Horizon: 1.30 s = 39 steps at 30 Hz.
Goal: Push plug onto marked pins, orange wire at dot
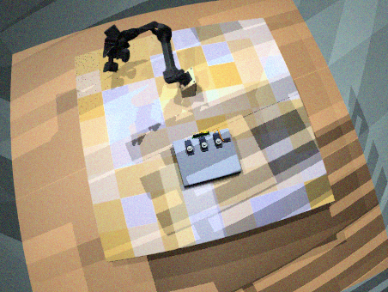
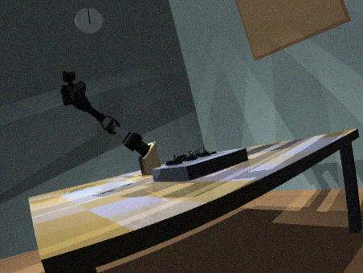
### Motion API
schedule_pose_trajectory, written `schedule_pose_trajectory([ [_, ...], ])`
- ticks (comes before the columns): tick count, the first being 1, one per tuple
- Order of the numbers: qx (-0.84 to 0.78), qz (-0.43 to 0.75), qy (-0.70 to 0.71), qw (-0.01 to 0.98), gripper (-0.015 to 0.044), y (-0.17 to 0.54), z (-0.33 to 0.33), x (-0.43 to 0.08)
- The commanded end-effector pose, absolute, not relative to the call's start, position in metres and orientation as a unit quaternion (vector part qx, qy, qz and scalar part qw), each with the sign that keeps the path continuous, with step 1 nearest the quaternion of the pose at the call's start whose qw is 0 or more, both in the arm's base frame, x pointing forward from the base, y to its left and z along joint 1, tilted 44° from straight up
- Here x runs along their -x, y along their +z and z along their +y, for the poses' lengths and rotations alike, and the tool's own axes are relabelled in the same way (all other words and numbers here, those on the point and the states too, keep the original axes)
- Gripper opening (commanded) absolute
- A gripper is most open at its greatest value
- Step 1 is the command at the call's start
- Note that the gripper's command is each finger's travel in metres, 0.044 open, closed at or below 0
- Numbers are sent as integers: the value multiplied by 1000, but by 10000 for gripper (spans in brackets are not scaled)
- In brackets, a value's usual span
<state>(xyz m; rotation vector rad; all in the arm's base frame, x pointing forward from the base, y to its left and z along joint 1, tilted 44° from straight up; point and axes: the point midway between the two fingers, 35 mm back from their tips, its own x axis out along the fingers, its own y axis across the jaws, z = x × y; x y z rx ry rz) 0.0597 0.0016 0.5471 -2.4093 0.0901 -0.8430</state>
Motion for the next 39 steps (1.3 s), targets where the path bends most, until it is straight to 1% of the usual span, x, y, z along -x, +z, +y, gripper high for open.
schedule_pose_trajectory([
  [1, 903, 34, -316, 290, 374, 547, 1, -60],
  [6, 899, 30, -313, 304, 242, 546, -1, -63],
  [11, 890, 19, -307, 338, 115, 543, -6, -72],
  [39, 776, -50, -249, 577, 115, 517, -33, -135],
])
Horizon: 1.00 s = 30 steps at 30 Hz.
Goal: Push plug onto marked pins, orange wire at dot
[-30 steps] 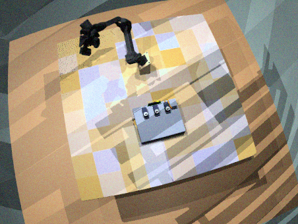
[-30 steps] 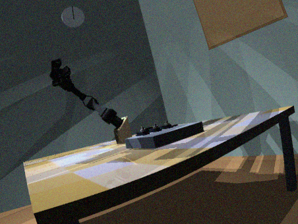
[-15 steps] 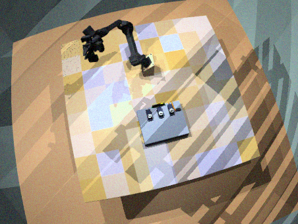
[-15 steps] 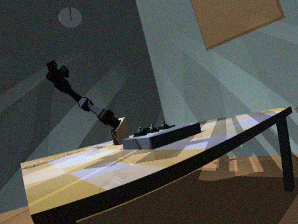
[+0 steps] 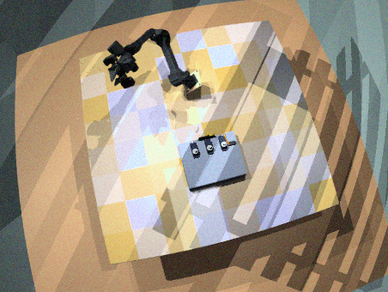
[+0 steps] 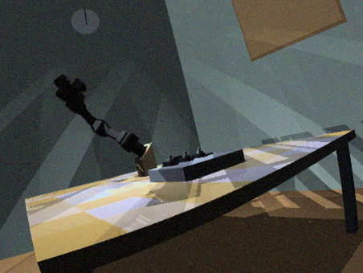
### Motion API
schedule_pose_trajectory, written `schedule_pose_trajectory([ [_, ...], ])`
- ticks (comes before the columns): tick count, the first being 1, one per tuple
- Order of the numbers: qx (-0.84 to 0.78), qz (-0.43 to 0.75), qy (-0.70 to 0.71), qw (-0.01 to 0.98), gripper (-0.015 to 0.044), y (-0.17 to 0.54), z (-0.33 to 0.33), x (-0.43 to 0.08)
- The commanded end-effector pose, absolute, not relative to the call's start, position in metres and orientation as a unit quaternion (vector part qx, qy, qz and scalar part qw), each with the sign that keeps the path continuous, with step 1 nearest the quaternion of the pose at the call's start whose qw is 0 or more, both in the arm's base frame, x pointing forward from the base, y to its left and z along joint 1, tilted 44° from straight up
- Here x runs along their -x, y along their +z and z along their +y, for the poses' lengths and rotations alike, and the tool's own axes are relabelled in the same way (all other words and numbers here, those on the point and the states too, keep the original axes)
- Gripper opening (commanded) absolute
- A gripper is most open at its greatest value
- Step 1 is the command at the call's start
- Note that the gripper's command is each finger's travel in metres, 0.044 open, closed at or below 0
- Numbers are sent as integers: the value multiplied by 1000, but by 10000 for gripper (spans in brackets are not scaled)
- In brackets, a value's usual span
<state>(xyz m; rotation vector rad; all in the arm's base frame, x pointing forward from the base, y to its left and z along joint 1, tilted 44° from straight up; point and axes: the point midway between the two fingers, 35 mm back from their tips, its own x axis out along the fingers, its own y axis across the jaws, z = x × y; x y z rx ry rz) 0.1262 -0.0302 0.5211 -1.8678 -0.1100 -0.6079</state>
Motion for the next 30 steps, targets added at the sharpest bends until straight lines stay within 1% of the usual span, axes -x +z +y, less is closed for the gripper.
schedule_pose_trajectory([
  [1, 771, -52, -247, 584, 115, 516, -34, -137],
  [30, 591, -88, -170, 784, 115, 474, -44, -201],
])
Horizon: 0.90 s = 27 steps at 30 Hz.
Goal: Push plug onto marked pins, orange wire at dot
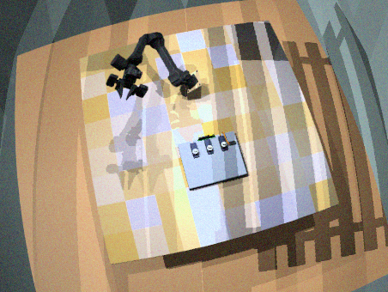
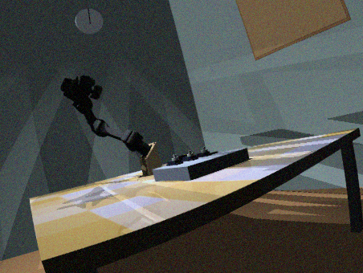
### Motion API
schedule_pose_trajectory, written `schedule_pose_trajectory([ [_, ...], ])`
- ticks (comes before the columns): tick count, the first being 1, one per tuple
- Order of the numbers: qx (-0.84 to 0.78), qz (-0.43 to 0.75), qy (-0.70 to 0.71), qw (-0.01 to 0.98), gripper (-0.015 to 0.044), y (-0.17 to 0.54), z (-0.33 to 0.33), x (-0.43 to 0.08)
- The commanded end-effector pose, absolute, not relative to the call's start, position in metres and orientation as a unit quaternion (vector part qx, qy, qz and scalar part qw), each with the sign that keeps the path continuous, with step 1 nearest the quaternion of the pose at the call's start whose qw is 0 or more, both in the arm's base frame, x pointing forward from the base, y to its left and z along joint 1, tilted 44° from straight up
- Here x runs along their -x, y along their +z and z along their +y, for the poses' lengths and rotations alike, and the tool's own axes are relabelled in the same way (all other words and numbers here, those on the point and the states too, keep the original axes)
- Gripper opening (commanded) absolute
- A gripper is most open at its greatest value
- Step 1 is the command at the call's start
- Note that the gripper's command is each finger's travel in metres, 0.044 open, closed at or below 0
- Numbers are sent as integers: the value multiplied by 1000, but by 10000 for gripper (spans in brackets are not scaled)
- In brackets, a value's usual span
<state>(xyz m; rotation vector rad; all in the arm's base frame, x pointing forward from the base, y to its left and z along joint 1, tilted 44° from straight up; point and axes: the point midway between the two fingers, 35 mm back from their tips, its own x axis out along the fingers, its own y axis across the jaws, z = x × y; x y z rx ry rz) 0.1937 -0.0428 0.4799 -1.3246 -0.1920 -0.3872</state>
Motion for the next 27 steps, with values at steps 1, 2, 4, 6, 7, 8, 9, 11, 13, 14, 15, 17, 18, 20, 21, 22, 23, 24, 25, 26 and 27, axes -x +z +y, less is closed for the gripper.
schedule_pose_trajectory([
  [1, 583, -89, -167, 790, 115, 472, -44, -204],
  [2, 576, -89, -164, 796, 115, 471, -44, -206],
  [4, 561, -90, -158, 807, 115, 467, -43, -210],
  [6, 547, -91, -153, 818, 115, 464, -43, -214],
  [7, 539, -91, -150, 824, 115, 462, -43, -216],
  [8, 531, -92, -147, 829, 115, 460, -43, -218],
  [9, 524, -92, -144, 835, 115, 458, -43, -220],
  [11, 507, -92, -137, 846, 115, 454, -42, -225],
  [13, 491, -93, -132, 856, 115, 450, -42, -229],
  [14, 483, -93, -129, 861, 115, 448, -41, -231],
  [15, 475, -93, -126, 866, 115, 447, -41, -233],
  [17, 459, -92, -120, 876, 115, 443, -40, -237],
  [18, 451, -92, -118, 880, 115, 441, -40, -239],
  [20, 434, -92, -112, 889, 115, 437, -39, -243],
  [21, 426, -91, -109, 894, 115, 435, -39, -245],
  [22, 418, -91, -107, 898, 115, 433, -39, -247],
  [23, 409, -91, -104, 902, 115, 431, -38, -249],
  [24, 401, -90, -101, 906, 115, 429, -38, -251],
  [25, 392, -90, -98, 910, 115, 427, -37, -253],
  [26, 384, -89, -95, 914, 115, 425, -37, -254],
  [27, 375, -89, -93, 918, 115, 423, -36, -256],
])
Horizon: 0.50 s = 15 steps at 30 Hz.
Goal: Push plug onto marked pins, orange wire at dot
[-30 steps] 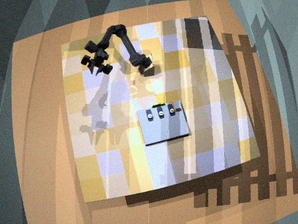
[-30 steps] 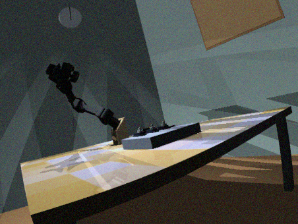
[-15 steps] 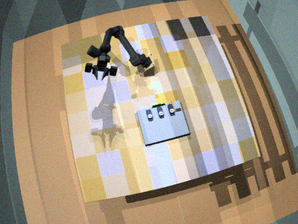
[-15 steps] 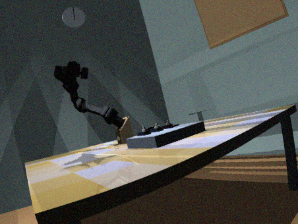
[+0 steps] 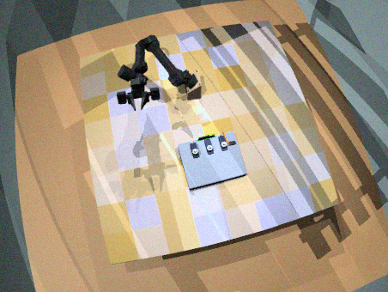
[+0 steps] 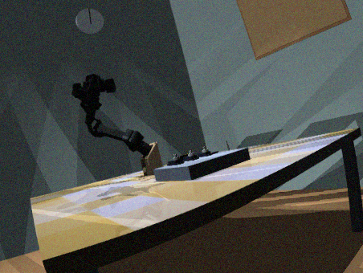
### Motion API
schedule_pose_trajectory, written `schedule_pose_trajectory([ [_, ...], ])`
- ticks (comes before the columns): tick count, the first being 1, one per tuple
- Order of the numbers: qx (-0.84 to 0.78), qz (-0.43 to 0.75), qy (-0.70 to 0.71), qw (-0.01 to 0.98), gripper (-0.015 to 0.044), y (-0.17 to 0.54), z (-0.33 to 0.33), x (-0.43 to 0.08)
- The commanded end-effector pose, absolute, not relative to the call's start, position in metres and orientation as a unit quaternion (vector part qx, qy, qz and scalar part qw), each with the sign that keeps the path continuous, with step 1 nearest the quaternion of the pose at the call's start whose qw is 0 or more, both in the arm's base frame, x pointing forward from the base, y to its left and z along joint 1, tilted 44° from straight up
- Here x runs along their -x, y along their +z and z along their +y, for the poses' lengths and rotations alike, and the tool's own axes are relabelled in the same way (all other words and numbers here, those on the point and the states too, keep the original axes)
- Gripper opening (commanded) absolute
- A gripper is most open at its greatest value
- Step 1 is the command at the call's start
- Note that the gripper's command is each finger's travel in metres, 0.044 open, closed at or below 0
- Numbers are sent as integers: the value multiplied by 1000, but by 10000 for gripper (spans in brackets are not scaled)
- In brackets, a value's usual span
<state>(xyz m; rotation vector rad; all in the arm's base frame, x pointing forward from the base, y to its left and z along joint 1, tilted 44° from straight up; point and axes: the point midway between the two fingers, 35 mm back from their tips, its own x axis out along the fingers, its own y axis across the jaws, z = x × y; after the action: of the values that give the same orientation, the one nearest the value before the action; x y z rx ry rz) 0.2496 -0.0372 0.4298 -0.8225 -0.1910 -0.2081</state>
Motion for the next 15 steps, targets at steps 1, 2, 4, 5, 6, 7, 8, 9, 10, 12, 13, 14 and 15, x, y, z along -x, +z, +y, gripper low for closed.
schedule_pose_trajectory([
  [1, 367, -88, -90, 922, 115, 421, -36, -258],
  [2, 357, -87, -87, 926, 115, 418, -35, -260],
  [4, 339, -86, -82, 933, 115, 414, -34, -264],
  [5, 330, -85, -79, 937, 115, 412, -33, -265],
  [6, 322, -84, -77, 940, 115, 409, -32, -267],
  [7, 312, -83, -73, 944, 115, 407, -32, -269],
  [8, 303, -82, -71, 947, 115, 405, -31, -271],
  [9, 294, -81, -68, 950, 115, 403, -30, -273],
  [10, 285, -80, -65, 953, 115, 400, -29, -274],
  [12, 267, -78, -60, 959, 115, 396, -28, -277],
  [13, 258, -77, -58, 961, 115, 394, -27, -279],
  [14, 249, -75, -55, 964, 115, 391, -26, -281],
  [15, 240, -74, -53, 966, 115, 389, -26, -282],
])
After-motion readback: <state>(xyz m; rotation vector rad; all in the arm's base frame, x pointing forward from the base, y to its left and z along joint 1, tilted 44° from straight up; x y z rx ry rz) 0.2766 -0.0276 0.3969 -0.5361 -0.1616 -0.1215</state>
